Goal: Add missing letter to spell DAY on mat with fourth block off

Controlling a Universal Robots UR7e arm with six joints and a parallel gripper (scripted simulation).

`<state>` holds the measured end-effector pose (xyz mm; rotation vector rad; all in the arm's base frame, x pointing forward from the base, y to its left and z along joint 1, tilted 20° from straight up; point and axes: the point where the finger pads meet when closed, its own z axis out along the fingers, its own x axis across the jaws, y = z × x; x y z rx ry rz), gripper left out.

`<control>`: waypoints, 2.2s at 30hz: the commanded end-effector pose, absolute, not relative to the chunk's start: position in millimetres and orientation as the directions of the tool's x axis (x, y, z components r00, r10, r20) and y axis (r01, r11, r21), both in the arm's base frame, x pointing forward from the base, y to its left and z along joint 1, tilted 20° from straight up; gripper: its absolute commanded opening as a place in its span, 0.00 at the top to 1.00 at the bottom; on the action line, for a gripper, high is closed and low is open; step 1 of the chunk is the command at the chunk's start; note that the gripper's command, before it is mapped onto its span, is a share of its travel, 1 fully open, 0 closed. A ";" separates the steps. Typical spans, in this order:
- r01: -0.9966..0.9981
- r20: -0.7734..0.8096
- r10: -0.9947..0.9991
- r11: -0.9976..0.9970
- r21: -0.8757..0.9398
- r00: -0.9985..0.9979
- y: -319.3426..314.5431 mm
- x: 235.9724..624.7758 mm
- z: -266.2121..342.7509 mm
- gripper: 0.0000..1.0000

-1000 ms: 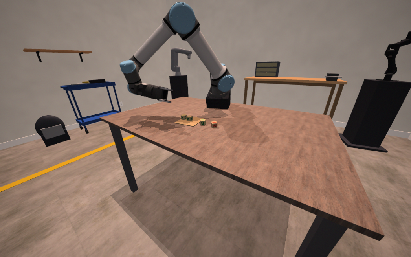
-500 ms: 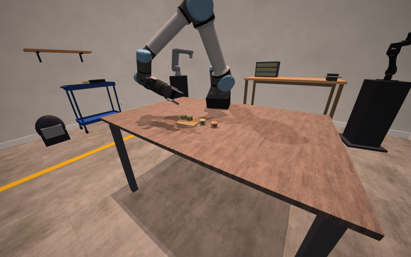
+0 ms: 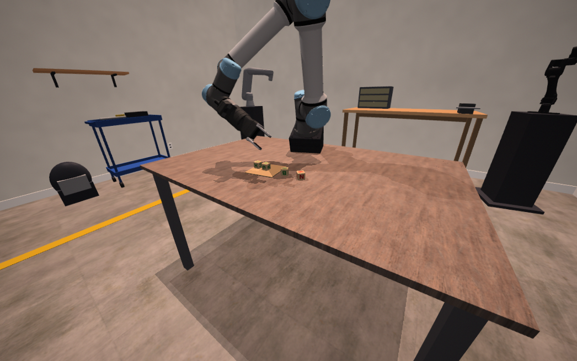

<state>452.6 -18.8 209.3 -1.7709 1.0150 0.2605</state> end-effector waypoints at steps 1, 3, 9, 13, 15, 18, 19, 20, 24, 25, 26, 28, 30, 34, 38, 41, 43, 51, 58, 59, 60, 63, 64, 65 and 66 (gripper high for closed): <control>-0.715 -0.500 -0.604 -0.176 -0.677 0.621 -0.7 446.4 200.2 0.00; -0.710 -0.472 -0.626 -0.192 -0.678 0.620 4.6 444.1 197.8 0.00; -0.699 -0.397 -0.680 -0.241 -0.673 0.617 19.6 437.8 191.3 0.00; -0.691 -0.337 -0.716 -0.276 -0.668 0.612 30.6 433.1 186.5 0.00; -0.688 -0.307 -0.731 -0.294 -0.664 0.609 36.2 430.8 184.0 0.00; -0.682 -0.260 -0.754 -0.318 -0.659 0.603 44.1 427.3 180.8 0.00; -0.680 -0.244 -0.761 -0.327 -0.657 0.601 46.8 426.1 179.6 0.00; -0.678 -0.228 -0.768 -0.336 -0.654 0.599 49.6 424.9 178.4 0.00; -0.676 -0.196 -0.779 -0.354 -0.646 0.595 55.3 422.5 175.6 0.00; -0.674 -0.174 -0.787 -0.366 -0.642 0.592 59.0 420.9 174.0 0.00; -0.672 -0.152 -0.794 -0.376 -0.638 0.588 62.5 419.3 172.6 0.00; -0.668 -0.109 -0.807 -0.395 -0.631 0.581 69.2 416.3 170.0 0.00; -0.667 -0.078 -0.813 -0.413 -0.620 0.577 74.7 413.9 166.9 0.00; -0.662 -0.013 -0.826 -0.443 -0.604 0.564 84.9 409.3 162.8 0.00; -0.660 0.042 -0.832 -0.468 -0.588 0.553 93.5 405.3 158.7 0.00; -0.660 0.052 -0.833 -0.474 -0.583 0.551 95.3 404.5 157.6 0.00; -0.660 0.072 -0.834 -0.483 -0.576 0.547 98.5 403.0 155.9 0.00; -0.657 0.125 -0.837 -0.503 -0.562 0.533 106.5 399.4 153.1 0.00; -0.655 0.141 -0.838 -0.507 -0.559 0.528 108.8 398.2 152.8 0.00; -0.655 0.143 -0.838 -0.508 -0.559 0.527 109.1 398.1 152.8 0.00; -0.655 0.144 -0.838 -0.508 -0.559 0.527 109.3 398.0 152.8 0.00; -0.655 0.146 -0.838 -0.509 -0.559 0.526 109.6 397.9 152.8 0.00; -0.655 0.147 -0.838 -0.509 -0.559 0.526 109.5 398.0 153.0 0.00; -0.654 0.148 -0.838 -0.509 -0.559 0.526 109.5 398.2 153.3 0.00; -0.654 0.148 -0.838 -0.509 -0.560 0.526 109.4 398.4 153.7 0.00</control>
